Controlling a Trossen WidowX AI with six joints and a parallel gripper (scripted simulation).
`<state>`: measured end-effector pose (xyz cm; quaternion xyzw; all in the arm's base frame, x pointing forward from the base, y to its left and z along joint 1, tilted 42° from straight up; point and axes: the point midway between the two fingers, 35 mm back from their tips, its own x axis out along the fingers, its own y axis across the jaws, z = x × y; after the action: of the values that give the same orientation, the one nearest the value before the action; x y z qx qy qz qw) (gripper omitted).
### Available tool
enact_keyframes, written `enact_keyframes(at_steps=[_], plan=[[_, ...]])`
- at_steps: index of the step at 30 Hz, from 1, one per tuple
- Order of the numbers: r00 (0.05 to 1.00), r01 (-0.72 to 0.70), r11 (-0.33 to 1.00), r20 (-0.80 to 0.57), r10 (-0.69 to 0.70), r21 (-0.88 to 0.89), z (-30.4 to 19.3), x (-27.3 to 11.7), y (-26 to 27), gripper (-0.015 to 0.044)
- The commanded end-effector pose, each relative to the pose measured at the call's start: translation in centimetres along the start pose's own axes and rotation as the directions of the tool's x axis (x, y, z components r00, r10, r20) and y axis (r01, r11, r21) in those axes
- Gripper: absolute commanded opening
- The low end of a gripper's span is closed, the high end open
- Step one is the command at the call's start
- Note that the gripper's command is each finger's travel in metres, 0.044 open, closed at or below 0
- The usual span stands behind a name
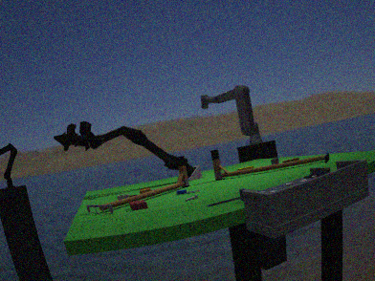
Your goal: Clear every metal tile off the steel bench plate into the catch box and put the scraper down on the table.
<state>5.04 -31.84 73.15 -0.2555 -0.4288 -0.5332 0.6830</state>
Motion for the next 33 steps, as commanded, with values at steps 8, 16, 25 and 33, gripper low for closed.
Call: enact_keyframes(at_steps=[8, 16, 25, 33], plan=[[0.993, 0.005, 0.999, -0.122, 0.001, 0.054, -5.6, 0.0, 1.9, 0.0], [0.979, 0.005, 0.996, -0.203, 0.014, 0.088, -9.3, -0.4, 3.7, 0.0], [0.955, 0.001, 0.993, -0.294, 0.035, 0.122, -13.3, -1.2, 6.0, 0.0], [0.926, -0.005, 0.989, -0.372, 0.061, 0.149, -16.7, -2.2, 8.4, 0.0]])
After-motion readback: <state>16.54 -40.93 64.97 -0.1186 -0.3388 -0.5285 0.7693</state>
